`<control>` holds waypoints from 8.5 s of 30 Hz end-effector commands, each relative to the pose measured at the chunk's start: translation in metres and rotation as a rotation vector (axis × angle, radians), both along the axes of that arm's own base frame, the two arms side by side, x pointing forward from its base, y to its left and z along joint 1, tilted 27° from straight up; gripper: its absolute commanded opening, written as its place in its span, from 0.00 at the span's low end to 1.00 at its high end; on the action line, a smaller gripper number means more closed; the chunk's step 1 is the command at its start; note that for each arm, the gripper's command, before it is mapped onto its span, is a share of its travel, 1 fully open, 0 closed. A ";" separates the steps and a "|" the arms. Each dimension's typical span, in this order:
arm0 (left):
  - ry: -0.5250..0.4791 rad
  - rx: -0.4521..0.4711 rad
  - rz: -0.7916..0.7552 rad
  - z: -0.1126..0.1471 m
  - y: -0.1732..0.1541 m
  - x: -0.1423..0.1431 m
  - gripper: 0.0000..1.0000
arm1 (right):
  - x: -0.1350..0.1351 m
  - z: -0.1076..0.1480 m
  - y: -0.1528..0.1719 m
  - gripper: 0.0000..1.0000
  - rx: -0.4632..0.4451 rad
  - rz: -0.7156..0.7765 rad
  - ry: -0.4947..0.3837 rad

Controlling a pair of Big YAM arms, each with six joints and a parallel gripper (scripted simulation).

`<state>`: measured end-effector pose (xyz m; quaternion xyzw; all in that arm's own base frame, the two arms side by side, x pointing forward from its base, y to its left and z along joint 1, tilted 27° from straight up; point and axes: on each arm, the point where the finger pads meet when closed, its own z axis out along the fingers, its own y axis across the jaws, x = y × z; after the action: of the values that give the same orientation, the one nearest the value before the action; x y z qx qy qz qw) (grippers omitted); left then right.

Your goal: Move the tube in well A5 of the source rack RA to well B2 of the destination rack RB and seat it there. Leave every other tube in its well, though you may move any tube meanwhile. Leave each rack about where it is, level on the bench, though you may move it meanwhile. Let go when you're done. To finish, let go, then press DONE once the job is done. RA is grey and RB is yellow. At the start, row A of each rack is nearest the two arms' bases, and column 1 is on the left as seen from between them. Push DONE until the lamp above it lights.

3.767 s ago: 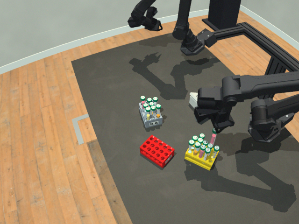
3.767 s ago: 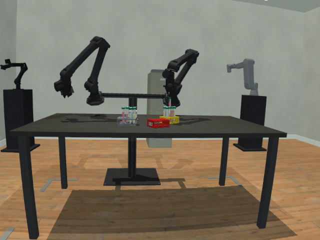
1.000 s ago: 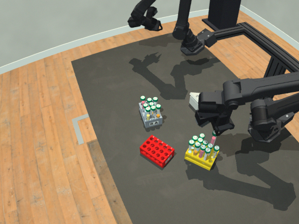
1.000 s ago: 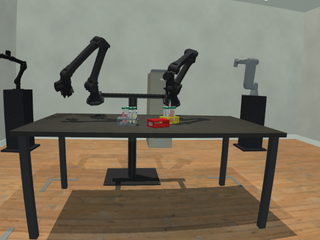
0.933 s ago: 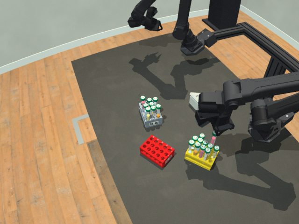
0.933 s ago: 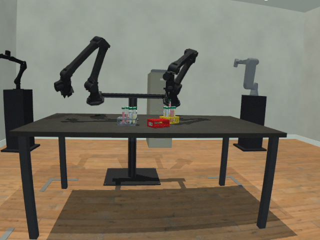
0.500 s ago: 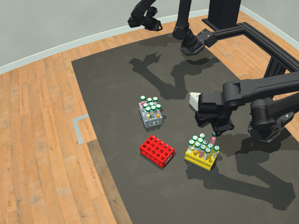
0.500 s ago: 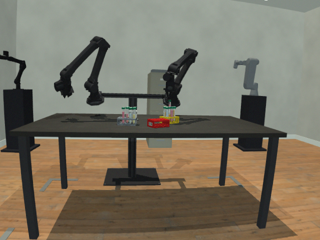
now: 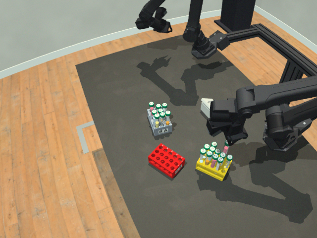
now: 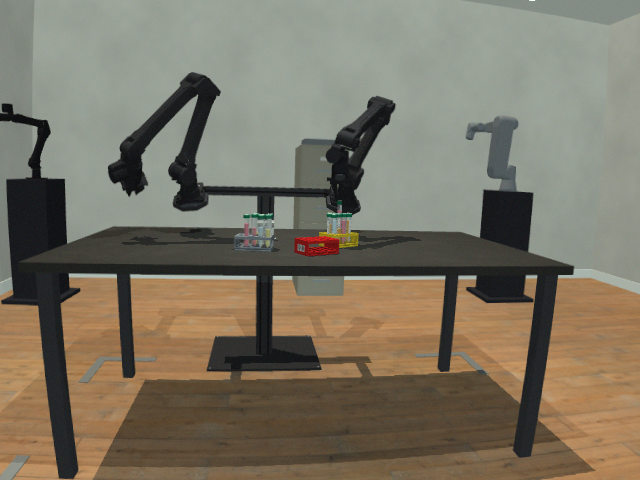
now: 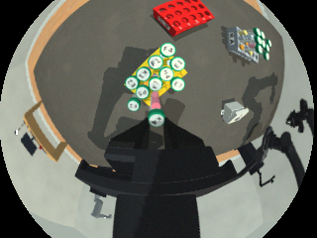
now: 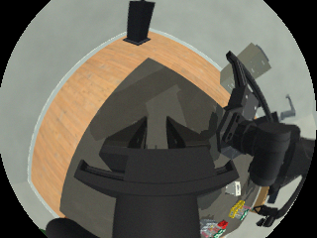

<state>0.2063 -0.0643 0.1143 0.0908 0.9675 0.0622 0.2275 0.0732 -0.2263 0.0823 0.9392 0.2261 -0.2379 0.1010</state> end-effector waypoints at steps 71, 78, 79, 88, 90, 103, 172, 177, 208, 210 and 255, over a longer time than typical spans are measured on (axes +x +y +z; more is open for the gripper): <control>0.006 0.004 0.001 -0.019 0.007 0.009 0.00 | 0.004 0.006 -0.005 0.30 -0.014 -0.001 -0.011; 0.005 0.005 0.002 -0.022 0.008 0.010 0.00 | 0.004 0.006 -0.005 0.30 -0.014 -0.001 -0.011; 0.005 0.005 0.002 -0.022 0.008 0.010 0.00 | 0.004 0.006 -0.005 0.30 -0.014 -0.001 -0.011; -0.018 -0.010 0.001 -0.011 0.004 0.016 0.00 | 0.004 0.006 -0.005 0.30 -0.014 -0.001 -0.011; -0.018 -0.010 0.001 -0.011 0.004 0.015 0.00 | 0.004 0.006 -0.005 0.30 -0.014 -0.001 -0.011; -0.018 -0.010 0.001 -0.011 0.004 0.015 0.00 | 0.004 0.006 -0.005 0.30 -0.014 -0.001 -0.011; 0.004 0.001 0.006 -0.044 0.010 0.021 0.00 | 0.004 0.006 -0.005 0.30 -0.014 -0.001 -0.011; 0.001 0.000 0.005 -0.042 0.009 0.020 0.00 | 0.004 0.006 -0.005 0.30 -0.014 -0.001 -0.011; -0.017 -0.009 0.001 -0.032 0.005 0.026 0.00 | 0.004 0.006 -0.005 0.30 -0.014 -0.001 -0.011; -0.017 -0.009 0.001 -0.032 0.005 0.026 0.00 | 0.004 0.006 -0.005 0.30 -0.014 -0.001 -0.011; -0.042 -0.025 0.000 0.011 -0.004 0.021 0.30 | 0.004 0.006 -0.005 0.30 -0.014 -0.001 -0.011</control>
<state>0.2174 -0.0581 0.0916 0.0916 0.9683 0.0630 0.2235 0.0732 -0.2263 0.0823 0.9392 0.2261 -0.2379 0.1010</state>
